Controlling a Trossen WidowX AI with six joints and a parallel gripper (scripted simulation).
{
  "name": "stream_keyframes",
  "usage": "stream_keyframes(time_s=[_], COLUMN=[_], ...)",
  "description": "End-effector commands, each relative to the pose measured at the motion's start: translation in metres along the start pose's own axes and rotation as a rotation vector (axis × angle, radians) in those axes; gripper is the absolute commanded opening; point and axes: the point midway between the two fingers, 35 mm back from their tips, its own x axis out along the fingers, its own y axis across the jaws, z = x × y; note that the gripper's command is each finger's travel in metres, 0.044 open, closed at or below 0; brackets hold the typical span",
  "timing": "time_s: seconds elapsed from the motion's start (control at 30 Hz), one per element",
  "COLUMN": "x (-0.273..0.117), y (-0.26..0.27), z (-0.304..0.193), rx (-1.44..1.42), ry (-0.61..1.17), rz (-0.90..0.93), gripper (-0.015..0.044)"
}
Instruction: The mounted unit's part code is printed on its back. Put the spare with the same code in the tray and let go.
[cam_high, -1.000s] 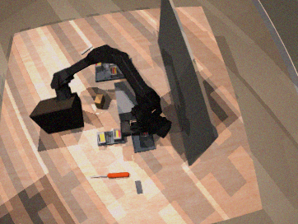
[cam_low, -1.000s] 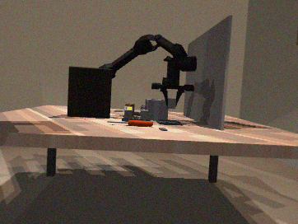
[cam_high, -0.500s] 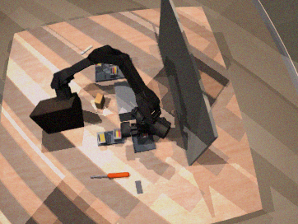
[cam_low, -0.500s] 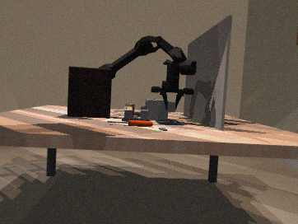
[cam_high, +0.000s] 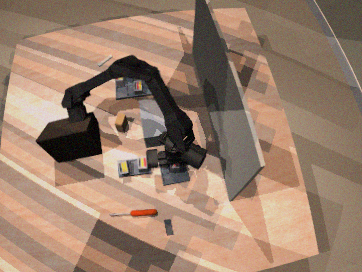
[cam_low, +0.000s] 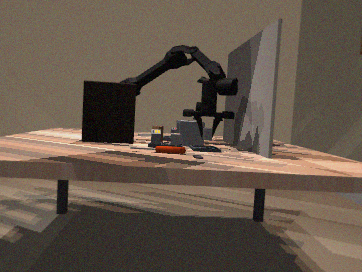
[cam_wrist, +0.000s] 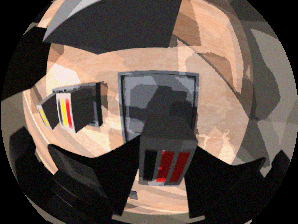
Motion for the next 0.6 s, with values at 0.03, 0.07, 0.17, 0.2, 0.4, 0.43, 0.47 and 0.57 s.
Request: stream_keyframes(time_s=[0.03, 0.07, 0.17, 0.2, 0.4, 0.43, 0.47, 0.57], x=[0.006, 0.007, 0.010, 0.011, 0.017, 0.018, 0.019, 0.022], y=[0.002, 0.002, 0.002, 0.003, 0.004, 0.004, 0.004, 0.005], z=[0.000, 0.000, 0.001, 0.001, 0.001, 0.002, 0.002, 0.002], rx=[0.008, 0.008, 0.008, 0.008, 0.007, 0.007, 0.007, 0.007], ry=[-0.005, -0.006, -0.006, -0.006, -0.007, -0.007, -0.007, -0.008], rz=[0.001, 0.001, 0.001, 0.001, 0.001, 0.001, 0.001, 0.001], gripper=[0.0000, 0.0000, 0.0000, 0.0000, 0.0000, 0.0000, 0.0000, 0.0000])
